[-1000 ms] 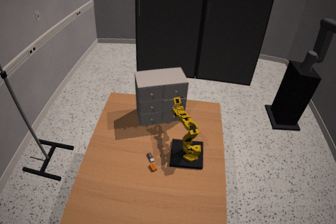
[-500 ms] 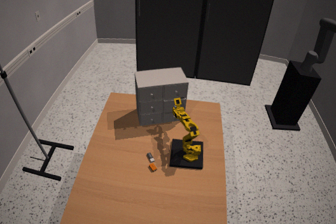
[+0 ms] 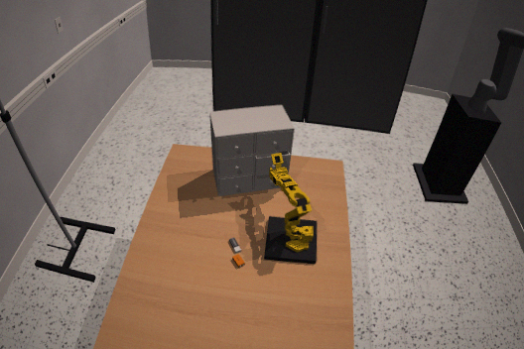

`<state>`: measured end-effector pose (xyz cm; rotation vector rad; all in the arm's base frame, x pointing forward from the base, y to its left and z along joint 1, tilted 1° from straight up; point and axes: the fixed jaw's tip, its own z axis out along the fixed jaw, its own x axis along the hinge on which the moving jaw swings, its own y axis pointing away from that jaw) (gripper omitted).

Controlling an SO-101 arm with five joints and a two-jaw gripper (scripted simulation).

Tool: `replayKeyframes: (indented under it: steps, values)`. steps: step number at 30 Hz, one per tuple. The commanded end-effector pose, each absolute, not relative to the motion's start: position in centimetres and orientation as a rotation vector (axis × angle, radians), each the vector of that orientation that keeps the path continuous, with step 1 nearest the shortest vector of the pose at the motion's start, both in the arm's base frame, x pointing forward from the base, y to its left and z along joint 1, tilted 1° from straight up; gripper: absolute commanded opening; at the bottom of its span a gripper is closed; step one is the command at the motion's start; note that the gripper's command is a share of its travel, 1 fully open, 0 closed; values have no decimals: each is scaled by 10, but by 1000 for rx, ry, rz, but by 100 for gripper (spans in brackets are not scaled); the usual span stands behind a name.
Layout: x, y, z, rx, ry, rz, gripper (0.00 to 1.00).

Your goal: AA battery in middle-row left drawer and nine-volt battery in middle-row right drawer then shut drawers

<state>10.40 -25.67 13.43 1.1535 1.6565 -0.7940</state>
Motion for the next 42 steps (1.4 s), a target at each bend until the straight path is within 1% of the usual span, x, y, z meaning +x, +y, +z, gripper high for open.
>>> replayKeyframes:
  steps: [1, 42]
  values:
    - [104, -254, 135, 1146, 1659, -796, 0]
    - [100, -242, 136, 1143, 1660, -794, 0]
